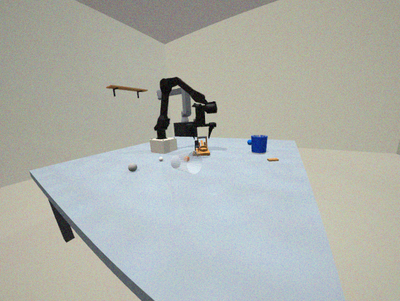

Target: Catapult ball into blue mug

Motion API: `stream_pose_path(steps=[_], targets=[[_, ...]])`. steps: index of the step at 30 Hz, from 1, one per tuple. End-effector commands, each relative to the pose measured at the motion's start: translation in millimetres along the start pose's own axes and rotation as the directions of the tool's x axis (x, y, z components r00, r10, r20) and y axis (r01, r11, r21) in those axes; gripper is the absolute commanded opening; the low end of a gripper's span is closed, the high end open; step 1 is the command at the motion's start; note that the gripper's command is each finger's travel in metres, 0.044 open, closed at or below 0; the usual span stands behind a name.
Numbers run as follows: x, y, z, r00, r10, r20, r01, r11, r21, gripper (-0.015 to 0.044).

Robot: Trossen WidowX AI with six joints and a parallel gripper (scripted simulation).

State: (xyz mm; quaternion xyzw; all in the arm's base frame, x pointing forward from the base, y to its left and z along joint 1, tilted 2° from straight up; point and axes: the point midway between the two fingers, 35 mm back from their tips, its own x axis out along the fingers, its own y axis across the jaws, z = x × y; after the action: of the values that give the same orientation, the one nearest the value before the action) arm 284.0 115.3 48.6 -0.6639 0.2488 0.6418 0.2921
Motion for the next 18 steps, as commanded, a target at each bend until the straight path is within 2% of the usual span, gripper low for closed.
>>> stream_pose_path(steps=[1, 18], targets=[[7.5, 0.9, -0.4, 1.000, 0.005, -0.003, -0.005, 1.000, -0.006, 0.0440], [35.4, 0.1, -1.0, 1.000, 0.005, -0.003, -0.005, 1.000, -0.006, 0.0440]])
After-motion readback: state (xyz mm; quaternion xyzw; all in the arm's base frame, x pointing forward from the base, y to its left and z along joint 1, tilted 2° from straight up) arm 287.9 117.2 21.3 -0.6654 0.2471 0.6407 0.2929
